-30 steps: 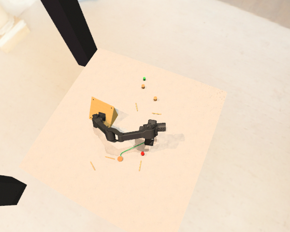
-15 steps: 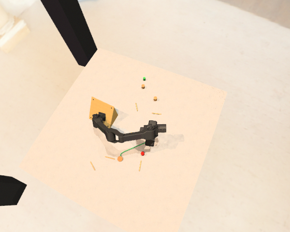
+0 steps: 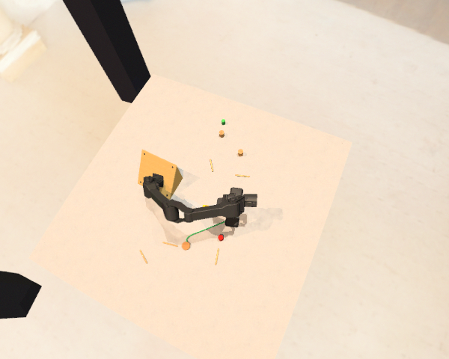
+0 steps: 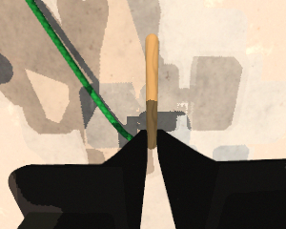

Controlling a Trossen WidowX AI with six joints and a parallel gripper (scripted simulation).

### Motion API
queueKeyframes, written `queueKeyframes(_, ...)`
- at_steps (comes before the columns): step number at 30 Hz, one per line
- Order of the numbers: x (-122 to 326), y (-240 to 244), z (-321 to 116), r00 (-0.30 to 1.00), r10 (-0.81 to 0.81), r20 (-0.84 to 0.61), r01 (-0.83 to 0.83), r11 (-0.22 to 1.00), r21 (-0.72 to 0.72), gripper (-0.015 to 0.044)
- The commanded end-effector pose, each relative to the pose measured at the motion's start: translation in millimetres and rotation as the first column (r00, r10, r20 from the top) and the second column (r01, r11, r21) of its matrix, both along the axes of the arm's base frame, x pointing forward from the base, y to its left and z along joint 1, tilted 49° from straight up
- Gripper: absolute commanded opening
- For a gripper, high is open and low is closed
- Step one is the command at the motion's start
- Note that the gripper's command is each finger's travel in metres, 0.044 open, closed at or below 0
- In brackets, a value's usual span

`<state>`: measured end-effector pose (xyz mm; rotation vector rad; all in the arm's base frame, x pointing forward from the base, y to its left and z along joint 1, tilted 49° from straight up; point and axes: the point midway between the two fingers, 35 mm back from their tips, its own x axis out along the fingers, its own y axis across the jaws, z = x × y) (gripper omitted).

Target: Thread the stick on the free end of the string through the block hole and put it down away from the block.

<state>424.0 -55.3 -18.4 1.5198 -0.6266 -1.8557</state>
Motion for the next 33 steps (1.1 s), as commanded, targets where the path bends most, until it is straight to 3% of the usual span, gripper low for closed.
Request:
queueKeyframes(1, -1.5, -3.4, -3.3, 1.0, 0.007, -0.001, -0.007, 1.0, -0.002, 0.0)
queueKeyframes(33, -28.7, -9.4, -1.1, 1.0, 0.007, -0.002, -0.007, 1.0, -0.003, 0.0)
